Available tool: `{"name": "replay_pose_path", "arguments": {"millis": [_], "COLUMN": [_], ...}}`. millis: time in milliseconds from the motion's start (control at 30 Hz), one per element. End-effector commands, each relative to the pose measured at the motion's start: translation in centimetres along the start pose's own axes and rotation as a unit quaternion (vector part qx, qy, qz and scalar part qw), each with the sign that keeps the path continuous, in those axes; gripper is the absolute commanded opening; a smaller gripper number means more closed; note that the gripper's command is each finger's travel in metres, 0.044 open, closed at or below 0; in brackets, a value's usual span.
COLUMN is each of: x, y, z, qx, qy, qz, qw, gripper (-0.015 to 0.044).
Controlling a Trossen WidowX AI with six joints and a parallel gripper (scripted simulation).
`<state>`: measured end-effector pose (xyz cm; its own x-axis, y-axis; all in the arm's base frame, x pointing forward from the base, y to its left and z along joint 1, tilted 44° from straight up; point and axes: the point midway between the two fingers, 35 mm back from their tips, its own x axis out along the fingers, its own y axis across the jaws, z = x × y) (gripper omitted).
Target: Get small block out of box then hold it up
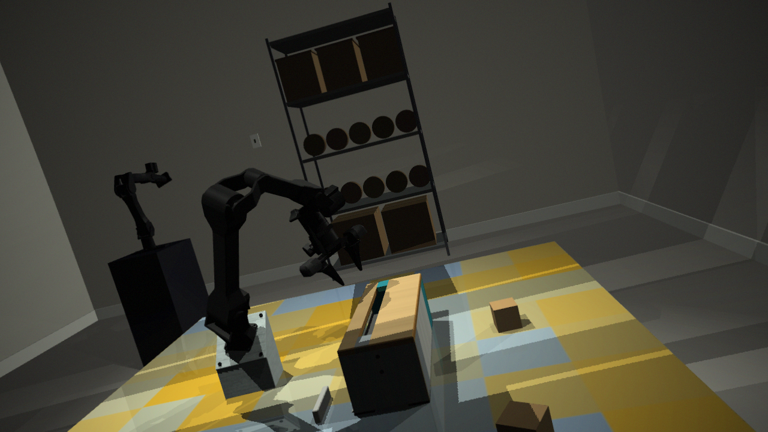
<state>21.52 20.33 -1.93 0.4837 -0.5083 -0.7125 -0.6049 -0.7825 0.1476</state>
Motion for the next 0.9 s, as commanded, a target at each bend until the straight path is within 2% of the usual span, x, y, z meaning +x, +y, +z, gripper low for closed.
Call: {"name": "replay_pose_path", "arguments": {"millis": [0, 633, 867], "x": [0.0, 0.2, 8.7], "y": [0.1, 0.1, 2.6], "z": [1.3, 1.4, 3.0], "qx": [-0.435, -0.438, -0.438], "qy": [0.058, 0.058, 0.06], "qz": [0.009, 0.009, 0.01], "qw": [0.899, 0.897, 0.897], "gripper": [0.0285, 0.0285, 0.0285]}}
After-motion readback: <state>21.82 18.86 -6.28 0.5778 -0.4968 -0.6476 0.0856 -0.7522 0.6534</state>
